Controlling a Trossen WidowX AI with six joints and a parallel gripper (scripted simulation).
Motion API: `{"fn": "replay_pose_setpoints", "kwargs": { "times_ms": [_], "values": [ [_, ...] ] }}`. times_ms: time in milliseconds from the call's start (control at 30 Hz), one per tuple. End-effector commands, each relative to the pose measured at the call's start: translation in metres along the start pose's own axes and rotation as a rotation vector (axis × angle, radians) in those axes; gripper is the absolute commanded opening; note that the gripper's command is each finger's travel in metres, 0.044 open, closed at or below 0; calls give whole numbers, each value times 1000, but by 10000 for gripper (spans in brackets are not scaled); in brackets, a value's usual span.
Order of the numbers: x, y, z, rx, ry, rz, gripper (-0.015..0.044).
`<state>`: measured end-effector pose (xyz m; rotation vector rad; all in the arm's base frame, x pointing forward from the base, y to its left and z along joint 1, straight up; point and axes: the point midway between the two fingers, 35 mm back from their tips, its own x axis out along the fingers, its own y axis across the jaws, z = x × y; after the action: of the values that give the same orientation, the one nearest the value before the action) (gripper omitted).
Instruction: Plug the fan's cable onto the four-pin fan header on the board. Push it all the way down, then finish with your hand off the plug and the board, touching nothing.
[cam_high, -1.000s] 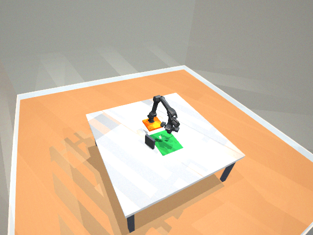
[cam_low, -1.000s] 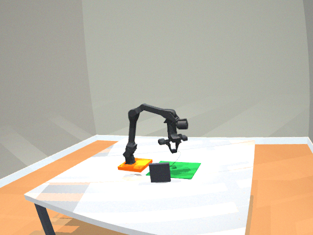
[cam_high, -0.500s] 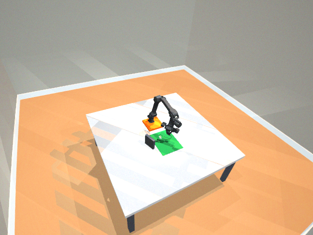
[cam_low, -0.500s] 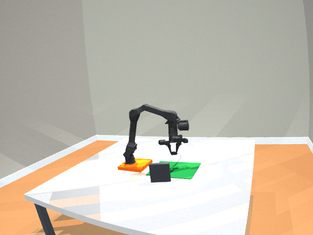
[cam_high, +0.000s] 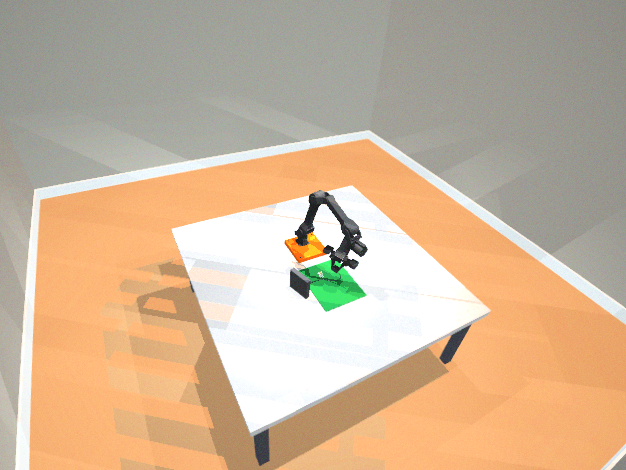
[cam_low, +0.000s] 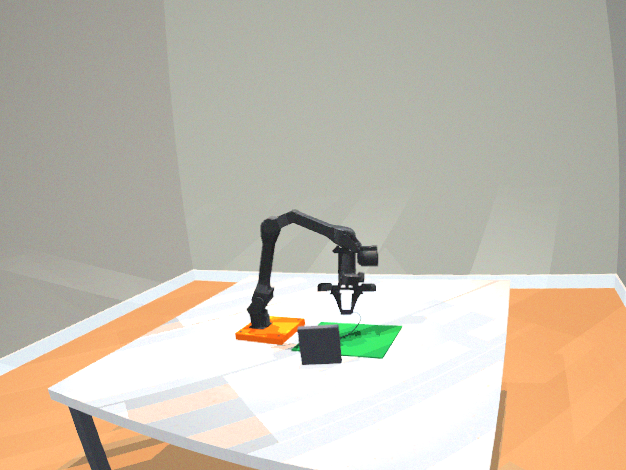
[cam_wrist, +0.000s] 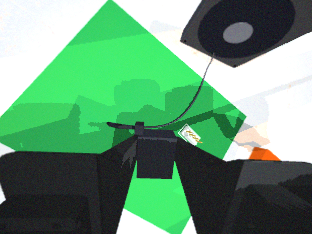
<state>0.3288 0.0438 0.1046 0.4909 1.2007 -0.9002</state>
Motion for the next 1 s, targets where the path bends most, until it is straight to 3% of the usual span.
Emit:
{"fn": "replay_pose_setpoints", "kwargs": {
  "times_ms": [0, 967],
  "values": [
    [6, -2, -2, 6, -59, -27, 0],
    [15, -2, -9, 43, -470, -65, 0]
  ]
}}
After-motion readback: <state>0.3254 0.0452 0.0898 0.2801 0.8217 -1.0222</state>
